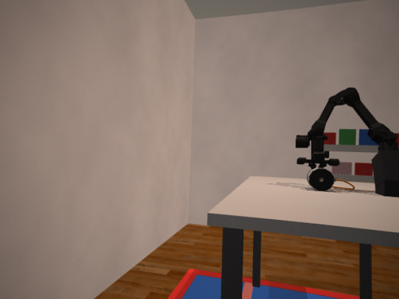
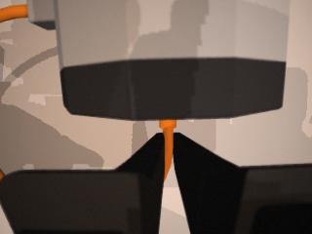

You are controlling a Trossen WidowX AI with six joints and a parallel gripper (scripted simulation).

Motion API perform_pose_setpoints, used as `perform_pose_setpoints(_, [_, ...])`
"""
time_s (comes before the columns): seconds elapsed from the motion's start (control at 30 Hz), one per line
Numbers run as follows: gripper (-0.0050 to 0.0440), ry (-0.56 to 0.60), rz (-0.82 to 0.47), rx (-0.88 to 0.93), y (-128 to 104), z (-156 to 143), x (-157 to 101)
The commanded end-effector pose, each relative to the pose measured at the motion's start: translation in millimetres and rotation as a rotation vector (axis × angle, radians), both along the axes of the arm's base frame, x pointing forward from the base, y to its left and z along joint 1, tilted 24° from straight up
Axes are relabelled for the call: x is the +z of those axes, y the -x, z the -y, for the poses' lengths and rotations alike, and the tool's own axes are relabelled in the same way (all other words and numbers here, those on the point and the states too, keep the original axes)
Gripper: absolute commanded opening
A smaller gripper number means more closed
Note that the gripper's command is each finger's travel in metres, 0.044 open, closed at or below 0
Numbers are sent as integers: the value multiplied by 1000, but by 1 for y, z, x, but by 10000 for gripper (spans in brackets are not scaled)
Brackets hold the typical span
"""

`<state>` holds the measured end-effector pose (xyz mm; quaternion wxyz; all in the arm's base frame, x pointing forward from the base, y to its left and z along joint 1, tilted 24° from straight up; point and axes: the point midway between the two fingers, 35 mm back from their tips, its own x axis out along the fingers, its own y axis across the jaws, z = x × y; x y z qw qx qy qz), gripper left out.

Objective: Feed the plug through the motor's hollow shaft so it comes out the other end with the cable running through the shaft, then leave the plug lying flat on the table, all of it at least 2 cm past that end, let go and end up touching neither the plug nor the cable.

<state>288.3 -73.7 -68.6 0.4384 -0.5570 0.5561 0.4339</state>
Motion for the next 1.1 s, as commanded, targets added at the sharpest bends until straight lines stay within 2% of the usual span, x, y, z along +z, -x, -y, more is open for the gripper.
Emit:
perform_pose_setpoints(0.0, [0,0,-1,0,0,0,0])
perform_pose_setpoints(0.53, [0,-5,-4,4,0,-9,-4])
perform_pose_setpoints(0.67, [96,-1,-5,8,0,-8,-3])
perform_pose_setpoints(0.8, [100,-2,-5,7,0,-6,0])
perform_pose_setpoints(0.9, [100,-5,-4,4,-1,9,18])
perform_pose_setpoints(1.07, [100,-5,-4,4,-1,9,18])
